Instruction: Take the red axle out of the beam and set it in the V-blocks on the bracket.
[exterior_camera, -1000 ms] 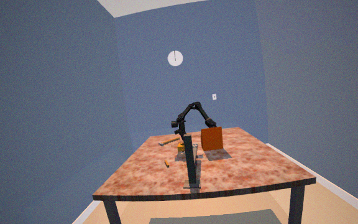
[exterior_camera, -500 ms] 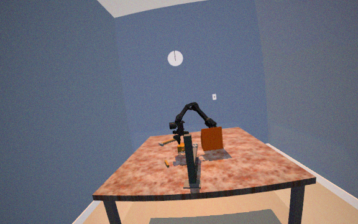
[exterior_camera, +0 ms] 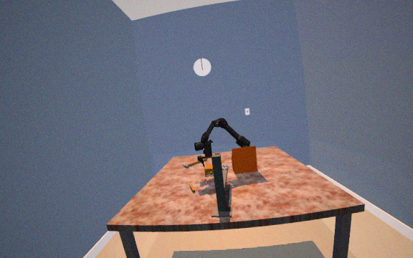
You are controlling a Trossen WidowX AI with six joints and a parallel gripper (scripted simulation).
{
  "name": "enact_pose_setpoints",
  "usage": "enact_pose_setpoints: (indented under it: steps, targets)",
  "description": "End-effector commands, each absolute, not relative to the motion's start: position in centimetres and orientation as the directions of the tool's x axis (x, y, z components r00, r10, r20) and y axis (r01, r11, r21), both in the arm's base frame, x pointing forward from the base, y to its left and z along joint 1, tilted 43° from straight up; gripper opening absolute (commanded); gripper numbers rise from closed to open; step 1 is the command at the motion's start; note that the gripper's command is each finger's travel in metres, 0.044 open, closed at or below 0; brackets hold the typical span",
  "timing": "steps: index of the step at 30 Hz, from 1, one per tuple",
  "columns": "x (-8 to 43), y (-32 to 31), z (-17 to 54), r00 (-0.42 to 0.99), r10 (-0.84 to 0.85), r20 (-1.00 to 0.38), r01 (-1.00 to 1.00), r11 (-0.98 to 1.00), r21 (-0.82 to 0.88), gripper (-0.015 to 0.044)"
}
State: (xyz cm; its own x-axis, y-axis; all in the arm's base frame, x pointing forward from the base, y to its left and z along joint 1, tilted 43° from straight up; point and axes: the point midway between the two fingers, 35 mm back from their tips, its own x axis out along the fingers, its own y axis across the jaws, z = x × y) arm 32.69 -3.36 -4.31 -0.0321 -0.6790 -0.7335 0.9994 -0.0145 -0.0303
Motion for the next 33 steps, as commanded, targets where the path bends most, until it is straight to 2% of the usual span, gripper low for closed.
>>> enact_pose_setpoints:
  steps: [1, 33]
  targets:
    - [32.8, -2.3, -5.3, -0.038, -0.675, -0.736, 0.971, -0.199, 0.133, 0.044]
    - [32.7, -4.9, -8.0, -0.038, -0.676, -0.736, 0.971, -0.199, 0.133, 0.044]
